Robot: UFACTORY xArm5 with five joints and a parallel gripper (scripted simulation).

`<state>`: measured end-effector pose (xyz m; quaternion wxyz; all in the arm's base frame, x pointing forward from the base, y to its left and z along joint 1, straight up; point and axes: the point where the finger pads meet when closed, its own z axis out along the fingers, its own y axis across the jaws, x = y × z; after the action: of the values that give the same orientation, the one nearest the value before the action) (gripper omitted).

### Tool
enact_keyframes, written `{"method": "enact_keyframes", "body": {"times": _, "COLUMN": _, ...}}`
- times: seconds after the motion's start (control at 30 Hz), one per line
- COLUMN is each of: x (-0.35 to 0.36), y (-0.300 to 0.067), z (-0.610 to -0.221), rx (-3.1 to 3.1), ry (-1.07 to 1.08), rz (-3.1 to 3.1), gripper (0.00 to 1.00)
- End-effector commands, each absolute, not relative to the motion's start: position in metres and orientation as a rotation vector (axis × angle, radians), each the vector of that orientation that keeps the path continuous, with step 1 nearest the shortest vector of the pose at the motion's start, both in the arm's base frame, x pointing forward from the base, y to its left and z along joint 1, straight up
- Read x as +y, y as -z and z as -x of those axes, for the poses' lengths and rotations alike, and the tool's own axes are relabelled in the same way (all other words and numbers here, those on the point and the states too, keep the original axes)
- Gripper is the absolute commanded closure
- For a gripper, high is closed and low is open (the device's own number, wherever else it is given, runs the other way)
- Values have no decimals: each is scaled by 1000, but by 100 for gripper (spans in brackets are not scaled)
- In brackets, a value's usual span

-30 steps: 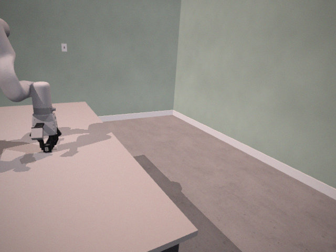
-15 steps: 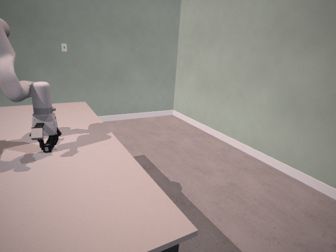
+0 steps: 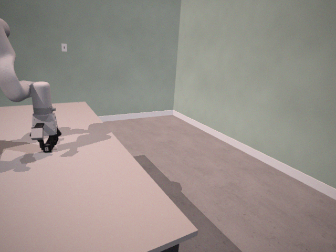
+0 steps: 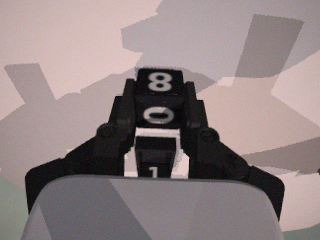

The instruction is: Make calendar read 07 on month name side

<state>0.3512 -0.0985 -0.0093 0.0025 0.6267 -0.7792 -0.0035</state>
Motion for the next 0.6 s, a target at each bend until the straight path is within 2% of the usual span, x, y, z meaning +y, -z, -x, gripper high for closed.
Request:
{"method": "enact_keyframes", "body": {"times": 0.0, "x": -99, "y": 9, "z": -352, "rx": -2446, "ry": 7, "rz": -1967, "gripper": 71}}
{"method": "enact_keyframes", "body": {"times": 0.57, "x": -99, "y": 12, "z": -352, "rx": -2446, "ry": 7, "rz": -1967, "gripper": 71}}
